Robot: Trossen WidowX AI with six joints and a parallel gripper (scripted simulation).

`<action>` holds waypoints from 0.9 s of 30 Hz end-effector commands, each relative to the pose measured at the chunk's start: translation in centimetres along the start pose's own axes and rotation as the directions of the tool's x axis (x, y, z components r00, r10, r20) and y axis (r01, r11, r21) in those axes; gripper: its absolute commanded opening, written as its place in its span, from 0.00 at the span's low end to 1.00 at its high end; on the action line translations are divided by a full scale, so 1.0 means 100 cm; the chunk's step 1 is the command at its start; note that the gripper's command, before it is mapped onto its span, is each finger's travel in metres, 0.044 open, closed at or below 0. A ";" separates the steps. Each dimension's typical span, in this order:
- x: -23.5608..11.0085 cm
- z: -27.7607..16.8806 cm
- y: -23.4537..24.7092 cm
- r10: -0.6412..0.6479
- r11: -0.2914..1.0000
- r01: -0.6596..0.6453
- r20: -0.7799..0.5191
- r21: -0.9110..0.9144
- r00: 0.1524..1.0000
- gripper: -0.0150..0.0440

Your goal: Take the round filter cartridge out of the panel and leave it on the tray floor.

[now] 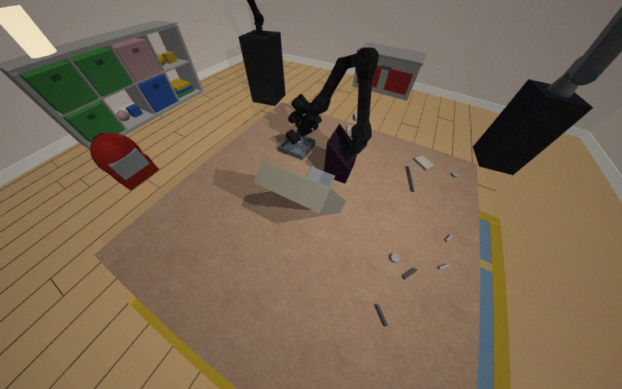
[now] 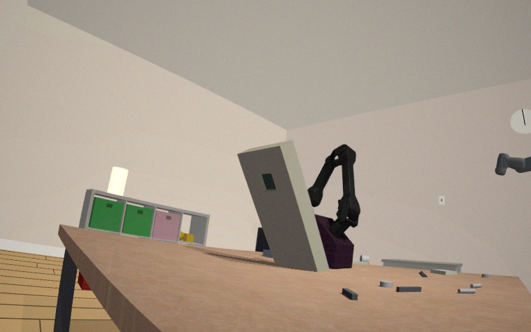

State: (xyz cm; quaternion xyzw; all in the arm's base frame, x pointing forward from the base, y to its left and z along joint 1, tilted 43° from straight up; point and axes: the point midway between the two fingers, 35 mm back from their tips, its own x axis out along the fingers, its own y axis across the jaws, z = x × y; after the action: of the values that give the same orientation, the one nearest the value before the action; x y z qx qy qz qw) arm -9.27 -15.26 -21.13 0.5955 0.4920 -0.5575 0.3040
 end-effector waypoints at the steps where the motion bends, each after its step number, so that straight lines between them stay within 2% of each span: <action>1: 0.010 -0.008 -0.001 -0.005 1.000 0.005 0.002 -0.005 1.000 0.25; 3: 0.012 -0.009 -0.001 -0.006 1.000 0.006 0.002 -0.005 1.000 0.25; 20: 0.008 -0.007 0.000 0.000 1.000 0.000 -0.005 0.000 1.000 1.00; 23: 0.001 -0.002 0.000 0.000 1.000 0.000 -0.005 0.000 1.000 1.00; 27: -0.044 0.024 0.000 0.001 1.000 -0.001 -0.007 -0.001 1.000 1.00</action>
State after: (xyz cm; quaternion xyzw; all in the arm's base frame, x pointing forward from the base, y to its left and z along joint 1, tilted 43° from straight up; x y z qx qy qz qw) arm -9.16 -15.61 -19.55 0.6054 0.5025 -0.5424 0.2947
